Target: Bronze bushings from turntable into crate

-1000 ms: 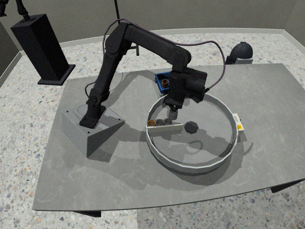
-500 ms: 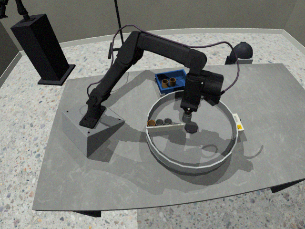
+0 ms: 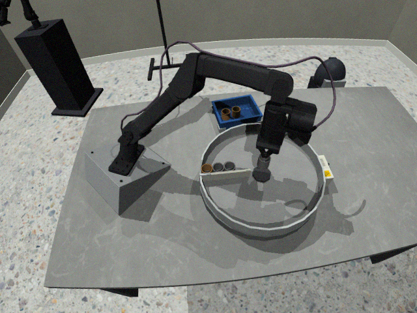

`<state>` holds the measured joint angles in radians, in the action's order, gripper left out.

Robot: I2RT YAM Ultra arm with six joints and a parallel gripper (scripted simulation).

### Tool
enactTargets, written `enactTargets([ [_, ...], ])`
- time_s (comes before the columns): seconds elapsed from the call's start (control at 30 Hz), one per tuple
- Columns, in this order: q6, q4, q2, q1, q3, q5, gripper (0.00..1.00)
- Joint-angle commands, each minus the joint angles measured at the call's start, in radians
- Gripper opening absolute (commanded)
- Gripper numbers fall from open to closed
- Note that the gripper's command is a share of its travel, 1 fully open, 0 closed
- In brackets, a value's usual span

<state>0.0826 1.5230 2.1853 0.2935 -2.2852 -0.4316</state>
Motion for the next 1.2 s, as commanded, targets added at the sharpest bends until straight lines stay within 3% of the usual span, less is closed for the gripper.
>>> enactTargets([
  [0.0,-0.009,0.035,0.01,0.011,-0.066,0.006,0.0],
  [0.37,-0.009,0.042,0.024,0.008,-0.11,0.006,0.0],
  [1.17,-0.008,0.043,0.026,0.008,-0.112,0.006,0.0],
])
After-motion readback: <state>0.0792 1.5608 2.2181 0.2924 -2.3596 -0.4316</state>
